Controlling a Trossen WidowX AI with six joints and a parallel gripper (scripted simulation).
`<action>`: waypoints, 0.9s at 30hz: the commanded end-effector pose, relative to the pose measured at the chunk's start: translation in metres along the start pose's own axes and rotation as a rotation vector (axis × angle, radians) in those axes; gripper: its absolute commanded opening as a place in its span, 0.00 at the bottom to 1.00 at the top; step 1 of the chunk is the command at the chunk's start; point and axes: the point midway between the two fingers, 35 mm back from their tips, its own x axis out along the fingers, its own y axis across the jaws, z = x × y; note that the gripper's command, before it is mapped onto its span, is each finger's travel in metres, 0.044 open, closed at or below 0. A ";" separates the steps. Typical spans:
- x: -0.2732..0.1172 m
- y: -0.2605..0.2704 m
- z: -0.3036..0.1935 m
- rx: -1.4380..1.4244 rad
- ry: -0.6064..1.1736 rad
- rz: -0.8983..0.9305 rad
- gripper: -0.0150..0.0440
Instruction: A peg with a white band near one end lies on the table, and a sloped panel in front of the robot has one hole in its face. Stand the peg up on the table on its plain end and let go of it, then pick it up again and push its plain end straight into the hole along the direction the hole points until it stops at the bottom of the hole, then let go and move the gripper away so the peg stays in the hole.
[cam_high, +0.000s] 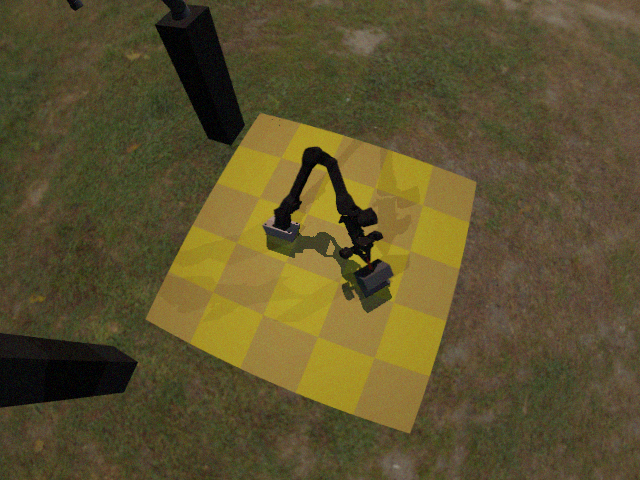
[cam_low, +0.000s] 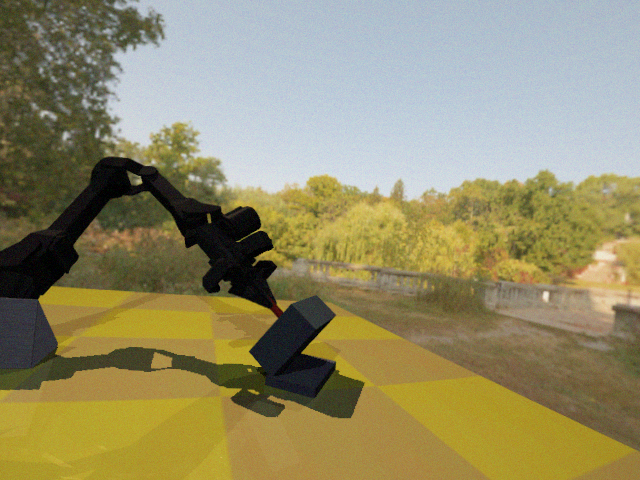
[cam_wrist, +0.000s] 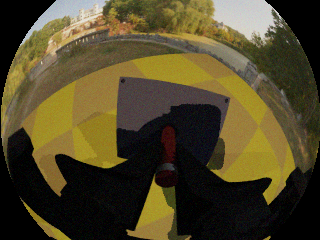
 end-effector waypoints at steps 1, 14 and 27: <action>0.004 0.000 0.001 0.003 -0.003 0.000 0.25; 0.013 0.000 0.001 0.003 -0.004 0.000 0.25; 0.019 0.000 0.002 0.003 -0.004 0.000 0.25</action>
